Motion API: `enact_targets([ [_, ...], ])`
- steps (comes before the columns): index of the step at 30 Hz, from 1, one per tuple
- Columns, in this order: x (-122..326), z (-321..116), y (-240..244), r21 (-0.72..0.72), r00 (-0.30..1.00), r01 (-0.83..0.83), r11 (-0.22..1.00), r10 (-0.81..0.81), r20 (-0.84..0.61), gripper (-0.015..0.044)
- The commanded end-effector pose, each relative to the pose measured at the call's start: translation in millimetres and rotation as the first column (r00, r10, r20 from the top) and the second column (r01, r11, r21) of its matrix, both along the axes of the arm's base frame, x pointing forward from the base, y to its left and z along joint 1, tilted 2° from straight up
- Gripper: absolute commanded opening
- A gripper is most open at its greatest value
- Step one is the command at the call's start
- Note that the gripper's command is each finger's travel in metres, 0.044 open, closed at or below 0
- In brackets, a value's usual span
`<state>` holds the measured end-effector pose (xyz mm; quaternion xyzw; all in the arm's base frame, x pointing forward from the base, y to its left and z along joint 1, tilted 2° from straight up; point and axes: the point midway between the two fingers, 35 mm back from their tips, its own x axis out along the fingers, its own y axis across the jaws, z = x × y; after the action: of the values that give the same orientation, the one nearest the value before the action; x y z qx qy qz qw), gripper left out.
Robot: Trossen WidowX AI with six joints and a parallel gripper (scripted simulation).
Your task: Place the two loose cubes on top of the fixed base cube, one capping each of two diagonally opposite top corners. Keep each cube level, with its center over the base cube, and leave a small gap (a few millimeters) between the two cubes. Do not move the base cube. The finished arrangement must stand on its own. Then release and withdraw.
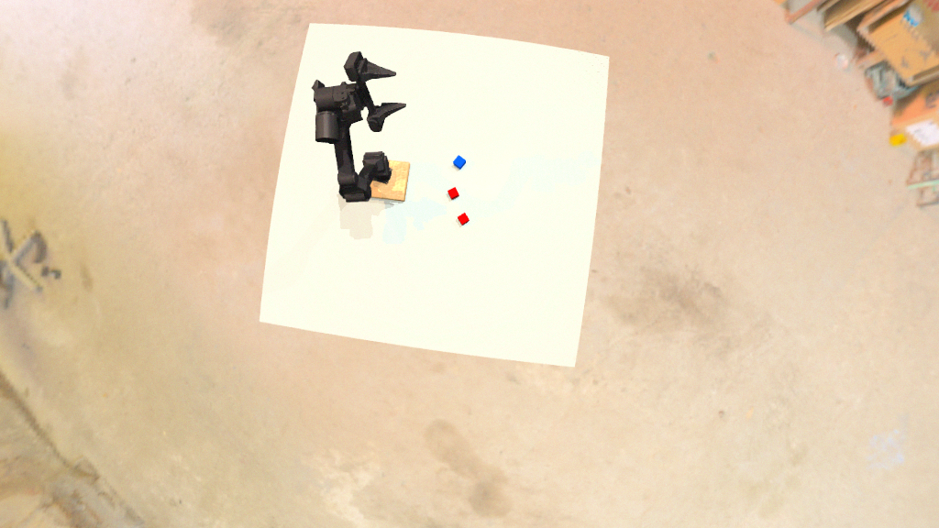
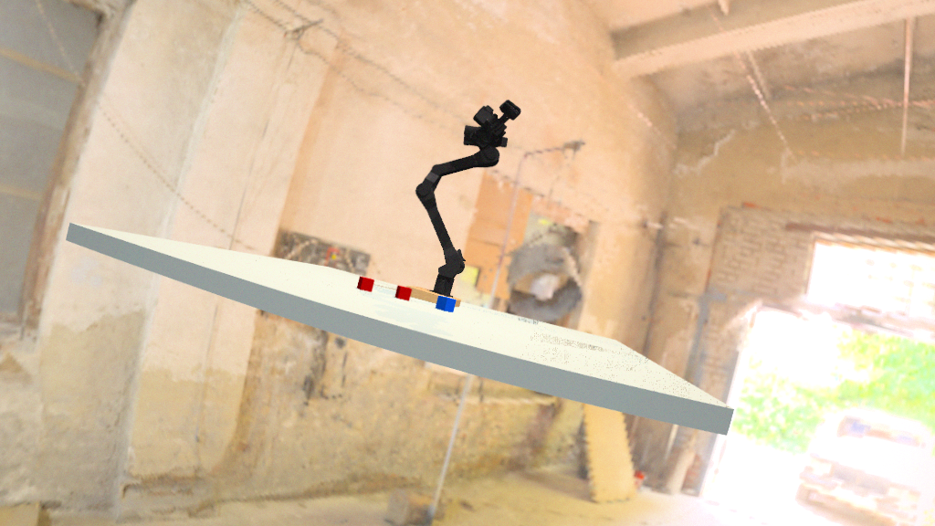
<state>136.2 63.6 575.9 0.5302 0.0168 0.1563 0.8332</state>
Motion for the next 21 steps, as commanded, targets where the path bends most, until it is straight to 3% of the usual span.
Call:
enact_targets([
  [1, -0.2, 0.5, 0.6, -0.003, 1.000, 0.004, 1.000, -0.004, 0.004, 0.0374],
  [5, -2.1, 9.0, 14.1, -0.065, 0.992, 0.090, 0.994, -0.084, 0.093, 0.0269],
  [12, 3.6, 16.8, 52.3, -0.205, 0.949, 0.236, 0.950, -0.180, 0.260, 0.0265],
  [21, 38.0, 0.0, 107.3, -0.410, 0.904, 0.344, 0.844, -0.180, 0.388, 0.0265],
])
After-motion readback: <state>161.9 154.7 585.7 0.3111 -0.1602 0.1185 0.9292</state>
